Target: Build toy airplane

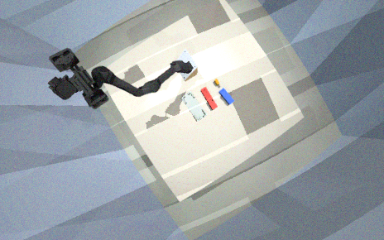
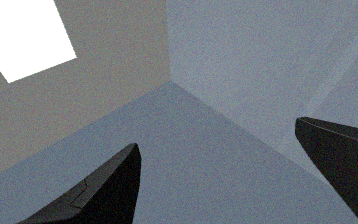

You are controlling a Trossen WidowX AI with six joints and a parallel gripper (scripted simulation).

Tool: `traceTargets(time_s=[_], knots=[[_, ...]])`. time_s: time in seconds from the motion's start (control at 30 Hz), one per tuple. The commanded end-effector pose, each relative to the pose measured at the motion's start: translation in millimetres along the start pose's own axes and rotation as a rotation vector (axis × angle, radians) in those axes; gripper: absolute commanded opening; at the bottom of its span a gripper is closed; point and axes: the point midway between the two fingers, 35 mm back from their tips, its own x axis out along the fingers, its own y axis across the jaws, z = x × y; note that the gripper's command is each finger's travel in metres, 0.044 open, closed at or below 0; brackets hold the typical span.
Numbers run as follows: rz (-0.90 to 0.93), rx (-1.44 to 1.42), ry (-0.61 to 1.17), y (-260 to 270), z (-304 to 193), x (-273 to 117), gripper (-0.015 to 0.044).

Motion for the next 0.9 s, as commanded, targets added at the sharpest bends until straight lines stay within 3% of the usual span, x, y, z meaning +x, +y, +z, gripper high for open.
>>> traceTargets(time_s=[0.0,0.37,0.67,0.87], knots=[[0.0,0.0,0.0,0,0,0,0.0426],[-0.089,-0.225,-0.114,68,-43,22,0.044],[-0.123,-0.407,-0.135,96,-98,63,0.044],[-0.17,-0.55,-0.065,96,-160,106,0.044]])
